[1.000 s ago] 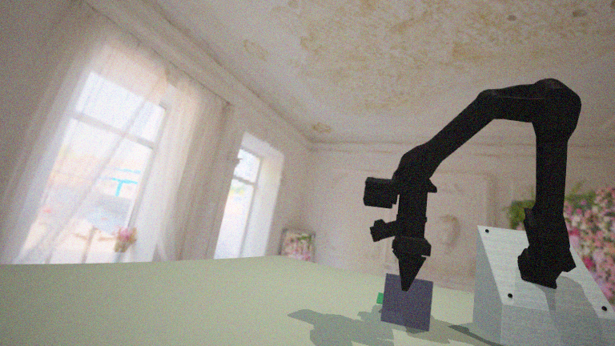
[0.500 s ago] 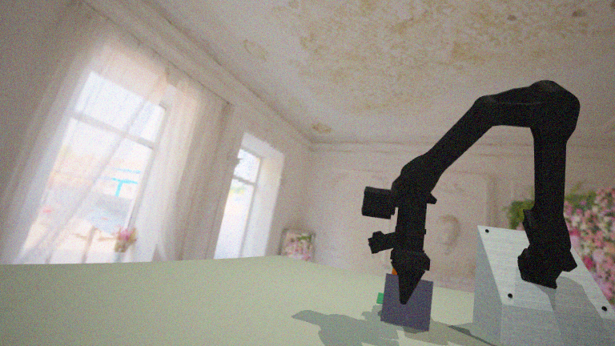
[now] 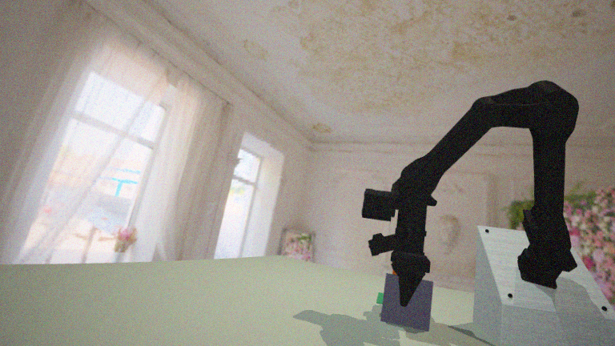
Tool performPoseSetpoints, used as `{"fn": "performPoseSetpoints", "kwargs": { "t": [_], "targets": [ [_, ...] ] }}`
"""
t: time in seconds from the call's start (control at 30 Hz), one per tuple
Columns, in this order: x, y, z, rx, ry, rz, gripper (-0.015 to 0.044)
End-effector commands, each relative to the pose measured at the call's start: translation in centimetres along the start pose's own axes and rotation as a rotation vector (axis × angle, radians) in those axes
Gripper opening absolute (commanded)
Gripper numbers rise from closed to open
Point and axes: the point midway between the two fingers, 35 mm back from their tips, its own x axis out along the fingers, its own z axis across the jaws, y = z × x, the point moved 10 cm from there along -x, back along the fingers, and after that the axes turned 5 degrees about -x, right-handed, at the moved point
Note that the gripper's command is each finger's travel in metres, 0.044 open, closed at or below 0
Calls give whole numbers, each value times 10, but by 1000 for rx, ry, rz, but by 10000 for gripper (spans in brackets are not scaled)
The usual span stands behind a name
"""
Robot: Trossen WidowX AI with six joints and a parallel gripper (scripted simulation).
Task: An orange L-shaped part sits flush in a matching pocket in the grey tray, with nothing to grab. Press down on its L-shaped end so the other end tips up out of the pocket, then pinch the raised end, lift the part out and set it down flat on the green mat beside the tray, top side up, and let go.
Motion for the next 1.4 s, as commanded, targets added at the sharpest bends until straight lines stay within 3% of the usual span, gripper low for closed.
{"fn": "performPoseSetpoints", "kwargs": {
  "t": [0.0, 0.6, 0.9, 1.37],
  "targets": [
    [2, 2, -2, 12, 3, 8, 180],
    [-14, 0, 10, 12, 4, 8, 180],
    [-106, 0, -2, 13, 8, 9, 180],
    [-106, 1, -4, 24, 6, -2, 180]
  ]
}}
